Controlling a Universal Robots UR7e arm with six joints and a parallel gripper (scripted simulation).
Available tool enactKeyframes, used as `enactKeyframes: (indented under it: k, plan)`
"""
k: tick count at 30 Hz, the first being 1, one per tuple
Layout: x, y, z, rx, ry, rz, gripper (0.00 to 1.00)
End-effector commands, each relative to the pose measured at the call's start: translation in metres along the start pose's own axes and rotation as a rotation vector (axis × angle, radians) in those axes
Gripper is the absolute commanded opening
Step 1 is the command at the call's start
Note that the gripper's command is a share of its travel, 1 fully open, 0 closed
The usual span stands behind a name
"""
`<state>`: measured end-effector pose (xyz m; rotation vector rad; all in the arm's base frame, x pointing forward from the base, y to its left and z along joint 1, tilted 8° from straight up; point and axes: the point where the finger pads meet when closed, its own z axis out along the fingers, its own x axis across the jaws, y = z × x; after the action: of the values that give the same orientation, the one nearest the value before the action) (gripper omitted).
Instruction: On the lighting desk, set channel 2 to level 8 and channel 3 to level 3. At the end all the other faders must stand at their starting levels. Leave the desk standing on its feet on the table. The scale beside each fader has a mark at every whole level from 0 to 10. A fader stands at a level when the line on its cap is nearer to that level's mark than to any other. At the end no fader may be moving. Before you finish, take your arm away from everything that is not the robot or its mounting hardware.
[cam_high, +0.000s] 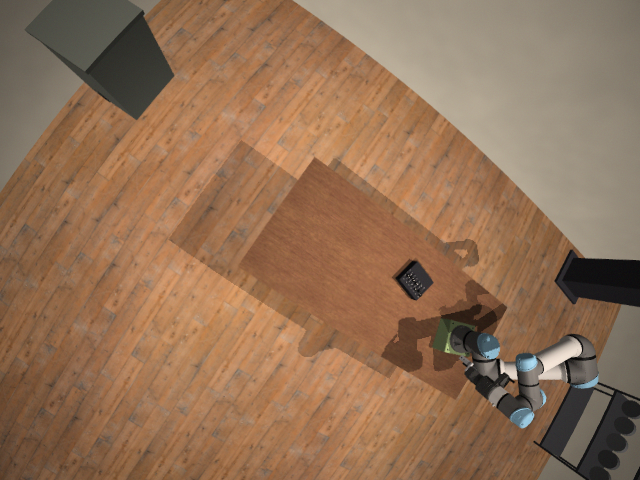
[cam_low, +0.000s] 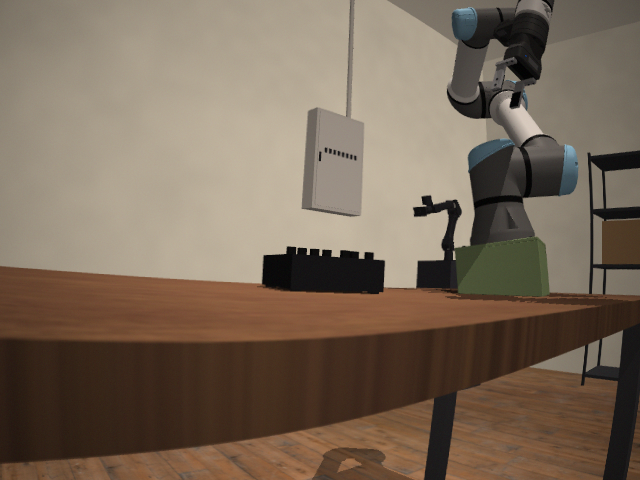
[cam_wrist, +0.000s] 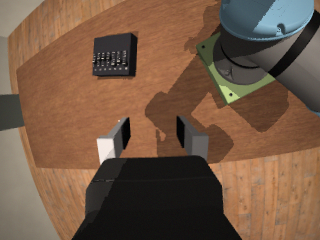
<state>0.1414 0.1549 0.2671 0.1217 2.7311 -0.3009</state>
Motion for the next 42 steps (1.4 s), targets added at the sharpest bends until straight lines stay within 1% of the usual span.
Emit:
enactKeyframes:
  k: [1,7,9,12,16,17,20,21,24,26,31,32,40,41,42]
  plan:
    - [-0.019,0.006,0.016,0.015,0.039,-0.021,1.00]
    - [-0.047,0.008,0.042,0.030,0.095,-0.051,1.00]
    - [-0.047,0.008,0.042,0.030,0.095,-0.051,1.00]
    - [-0.064,0.007,0.059,0.033,0.127,-0.067,1.00]
    - [-0.088,0.001,0.084,0.031,0.170,-0.088,1.00]
    - [-0.088,0.001,0.084,0.031,0.170,-0.088,1.00]
    - [-0.106,-0.007,0.105,0.025,0.201,-0.103,1.00]
    - [-0.106,-0.007,0.105,0.025,0.201,-0.103,1.00]
    - [-0.124,-0.018,0.127,0.015,0.230,-0.118,1.00]
    - [-0.124,-0.018,0.127,0.015,0.230,-0.118,1.00]
    - [-0.150,-0.042,0.163,-0.008,0.270,-0.140,1.00]
    - [-0.150,-0.042,0.163,-0.008,0.270,-0.140,1.00]
    - [-0.179,-0.089,0.217,-0.052,0.311,-0.167,1.00]
    - [-0.182,-0.094,0.223,-0.057,0.314,-0.170,1.00]
    - [-0.182,-0.094,0.223,-0.057,0.314,-0.170,1.00]
